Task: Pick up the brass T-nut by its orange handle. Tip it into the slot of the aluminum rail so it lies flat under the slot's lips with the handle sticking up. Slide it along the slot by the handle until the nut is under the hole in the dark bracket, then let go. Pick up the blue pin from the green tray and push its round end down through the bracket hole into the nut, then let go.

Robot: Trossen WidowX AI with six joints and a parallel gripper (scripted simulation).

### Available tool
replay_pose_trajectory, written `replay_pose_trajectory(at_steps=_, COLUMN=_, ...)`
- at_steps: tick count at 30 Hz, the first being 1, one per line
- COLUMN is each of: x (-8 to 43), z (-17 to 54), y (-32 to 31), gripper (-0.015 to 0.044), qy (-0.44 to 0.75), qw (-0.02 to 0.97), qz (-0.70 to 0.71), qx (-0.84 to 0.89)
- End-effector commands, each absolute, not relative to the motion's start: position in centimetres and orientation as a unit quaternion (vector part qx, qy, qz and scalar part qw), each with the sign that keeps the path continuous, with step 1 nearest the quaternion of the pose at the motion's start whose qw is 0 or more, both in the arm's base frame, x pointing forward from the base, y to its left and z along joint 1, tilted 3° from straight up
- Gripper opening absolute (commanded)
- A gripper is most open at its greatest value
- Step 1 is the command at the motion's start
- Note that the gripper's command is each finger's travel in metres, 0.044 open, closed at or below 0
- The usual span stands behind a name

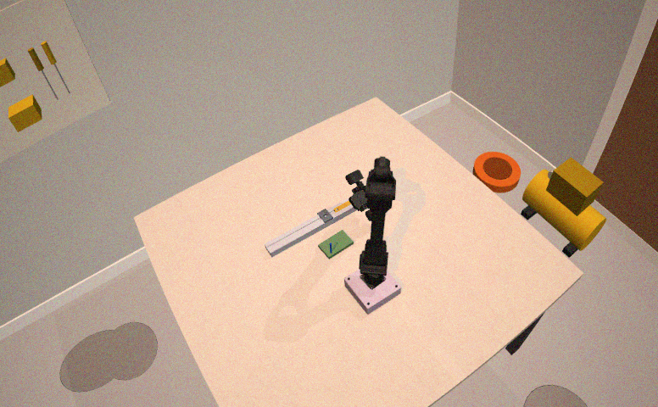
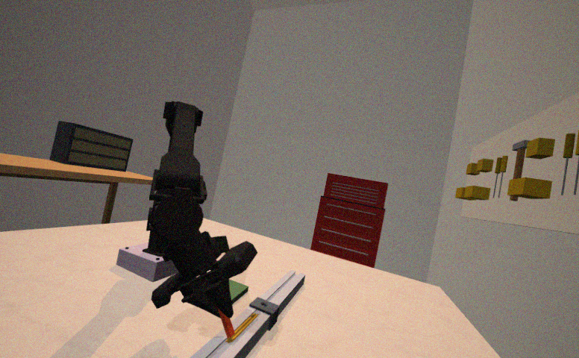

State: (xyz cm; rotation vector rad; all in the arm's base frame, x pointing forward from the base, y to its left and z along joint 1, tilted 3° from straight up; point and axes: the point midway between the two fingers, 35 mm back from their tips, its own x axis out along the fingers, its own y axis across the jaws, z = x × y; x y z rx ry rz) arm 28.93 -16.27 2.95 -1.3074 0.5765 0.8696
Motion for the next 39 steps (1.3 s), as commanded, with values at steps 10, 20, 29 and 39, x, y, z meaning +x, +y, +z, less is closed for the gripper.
replay_pose_trajectory(at_steps=10, x=29.25, z=3.22, y=-16.50, gripper=-0.0150, qy=0.267, qw=0.667, qz=0.393, qx=-0.574)
replay_pose_trajectory(at_steps=20, x=29.36, z=3.28, y=-16.53, gripper=-0.0150, qy=0.276, qw=0.664, qz=0.400, qx=-0.568)
replay_pose_trajectory(at_steps=29, x=29.46, z=3.32, y=-16.54, gripper=-0.0150, qy=0.284, qw=0.662, qz=0.407, qx=-0.562)
replay_pose_trajectory(at_steps=39, x=29.57, z=3.35, y=-16.55, gripper=-0.0150, qy=0.292, qw=0.659, qz=0.414, qx=-0.556)
